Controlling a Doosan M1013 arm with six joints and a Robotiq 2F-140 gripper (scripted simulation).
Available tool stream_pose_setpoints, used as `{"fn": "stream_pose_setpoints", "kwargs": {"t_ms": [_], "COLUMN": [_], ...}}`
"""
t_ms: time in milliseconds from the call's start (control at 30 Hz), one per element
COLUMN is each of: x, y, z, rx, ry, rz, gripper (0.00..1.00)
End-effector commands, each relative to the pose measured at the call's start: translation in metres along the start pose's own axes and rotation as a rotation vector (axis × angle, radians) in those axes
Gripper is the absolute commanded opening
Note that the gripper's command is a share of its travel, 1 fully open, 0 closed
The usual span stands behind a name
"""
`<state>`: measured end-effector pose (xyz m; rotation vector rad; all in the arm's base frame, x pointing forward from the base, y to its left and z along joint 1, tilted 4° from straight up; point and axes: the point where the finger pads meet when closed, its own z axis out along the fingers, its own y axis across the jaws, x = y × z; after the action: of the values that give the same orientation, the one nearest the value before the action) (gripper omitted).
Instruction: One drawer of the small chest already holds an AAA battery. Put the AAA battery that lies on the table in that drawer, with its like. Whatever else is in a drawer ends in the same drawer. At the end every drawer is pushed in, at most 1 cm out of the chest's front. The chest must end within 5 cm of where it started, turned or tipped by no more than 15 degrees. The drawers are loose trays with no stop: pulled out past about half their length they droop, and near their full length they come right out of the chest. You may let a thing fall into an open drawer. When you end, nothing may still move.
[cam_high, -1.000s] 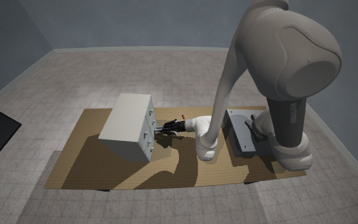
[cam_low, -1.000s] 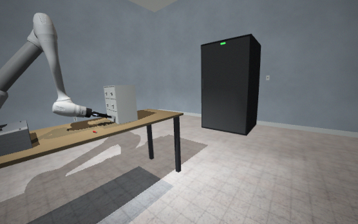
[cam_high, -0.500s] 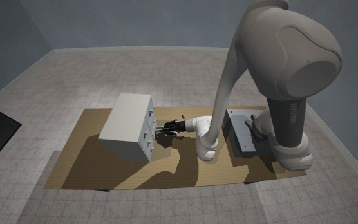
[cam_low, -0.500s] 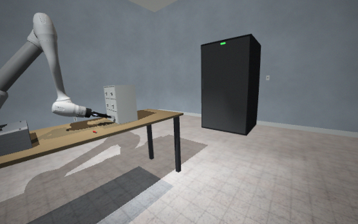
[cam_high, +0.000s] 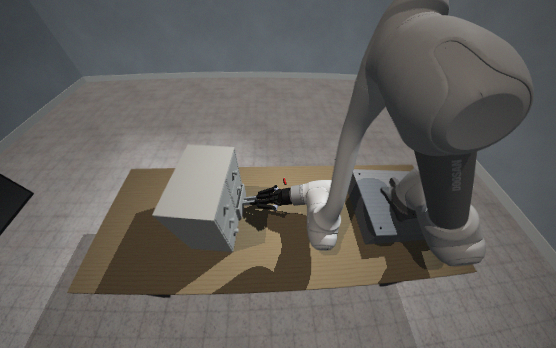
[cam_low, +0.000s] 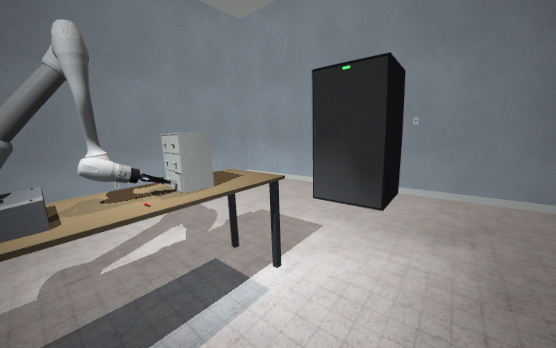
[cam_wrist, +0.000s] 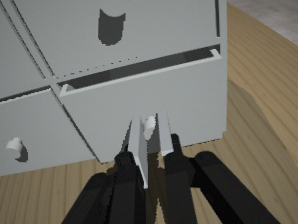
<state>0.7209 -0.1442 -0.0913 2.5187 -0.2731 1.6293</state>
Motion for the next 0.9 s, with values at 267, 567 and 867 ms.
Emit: {"fn": "stream_pose_setpoints", "kwargs": {"t_ms": [267, 567, 867], "x": [-0.005, -0.009, -0.013], "y": [0.0, 0.0, 0.0], "z": [-0.014, -0.024, -0.036], "rx": [0.0, 0.0, 0.0], "ry": [0.0, 0.0, 0.0], "rz": [0.0, 0.0, 0.0], "gripper": [0.08, 0.08, 0.08]}}
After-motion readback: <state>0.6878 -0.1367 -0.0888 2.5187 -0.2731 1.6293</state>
